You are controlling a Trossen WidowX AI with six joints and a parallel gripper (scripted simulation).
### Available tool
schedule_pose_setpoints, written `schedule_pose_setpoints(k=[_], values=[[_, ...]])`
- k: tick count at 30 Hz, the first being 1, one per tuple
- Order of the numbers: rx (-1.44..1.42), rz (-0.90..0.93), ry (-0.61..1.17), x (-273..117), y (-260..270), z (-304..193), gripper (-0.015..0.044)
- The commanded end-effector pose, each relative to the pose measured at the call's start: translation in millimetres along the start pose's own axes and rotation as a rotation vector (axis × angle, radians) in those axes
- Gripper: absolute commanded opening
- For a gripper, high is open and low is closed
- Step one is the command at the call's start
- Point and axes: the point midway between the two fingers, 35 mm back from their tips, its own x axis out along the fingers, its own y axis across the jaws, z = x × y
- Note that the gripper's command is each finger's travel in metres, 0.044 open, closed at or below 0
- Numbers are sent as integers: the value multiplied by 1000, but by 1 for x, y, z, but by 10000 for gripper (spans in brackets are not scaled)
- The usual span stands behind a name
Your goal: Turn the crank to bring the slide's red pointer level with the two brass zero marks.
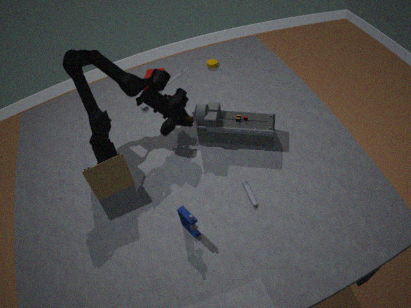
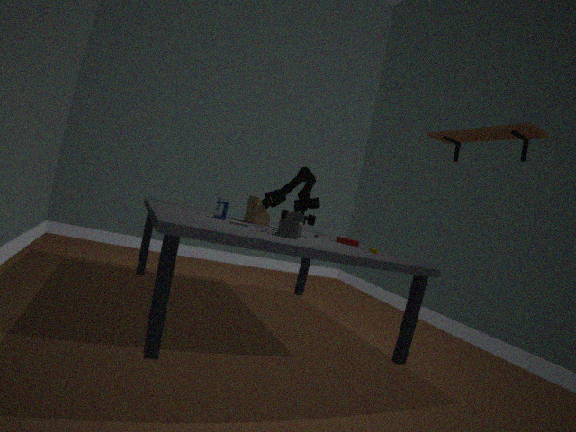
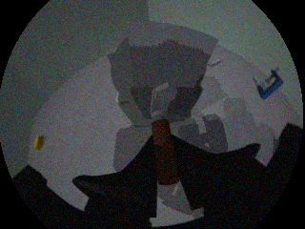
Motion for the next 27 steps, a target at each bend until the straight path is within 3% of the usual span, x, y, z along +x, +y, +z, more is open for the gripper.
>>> schedule_pose_setpoints(k=[1,27], values=[[1,-26,3,1,-9,-1,0],[1,-26,2,0,-13,-1,0]])
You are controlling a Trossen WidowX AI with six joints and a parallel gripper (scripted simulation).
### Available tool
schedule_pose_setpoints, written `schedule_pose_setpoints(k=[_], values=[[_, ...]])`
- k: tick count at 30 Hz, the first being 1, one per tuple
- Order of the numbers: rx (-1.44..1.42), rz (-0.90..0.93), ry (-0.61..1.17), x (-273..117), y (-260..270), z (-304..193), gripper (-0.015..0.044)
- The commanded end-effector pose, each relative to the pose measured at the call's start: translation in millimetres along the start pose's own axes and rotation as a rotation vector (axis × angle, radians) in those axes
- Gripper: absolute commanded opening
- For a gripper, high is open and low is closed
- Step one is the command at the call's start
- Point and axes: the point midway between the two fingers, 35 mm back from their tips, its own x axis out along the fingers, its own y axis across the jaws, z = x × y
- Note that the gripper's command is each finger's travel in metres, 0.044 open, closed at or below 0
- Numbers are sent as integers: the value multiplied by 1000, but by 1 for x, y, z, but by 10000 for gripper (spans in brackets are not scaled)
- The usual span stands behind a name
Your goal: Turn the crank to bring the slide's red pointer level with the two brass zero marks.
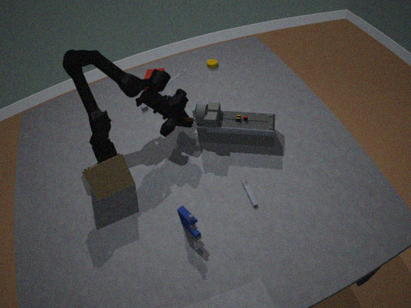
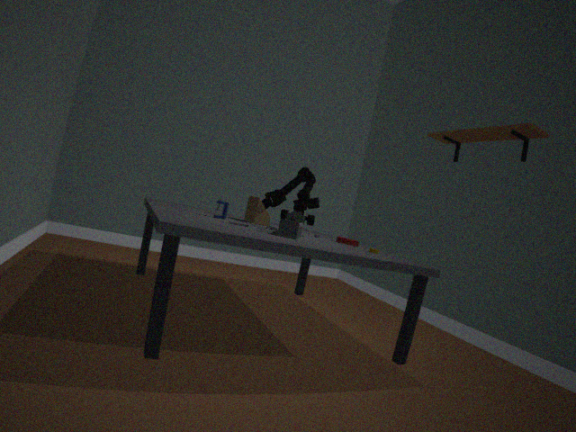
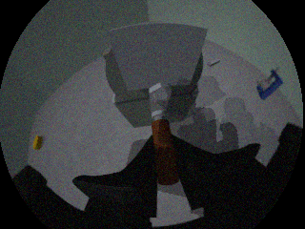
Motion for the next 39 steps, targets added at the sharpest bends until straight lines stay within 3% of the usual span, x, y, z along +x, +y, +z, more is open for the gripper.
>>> schedule_pose_setpoints(k=[1,39], values=[[2,-25,0,0,-9,0,0],[1,-26,-1,-19,-30,18,0]])
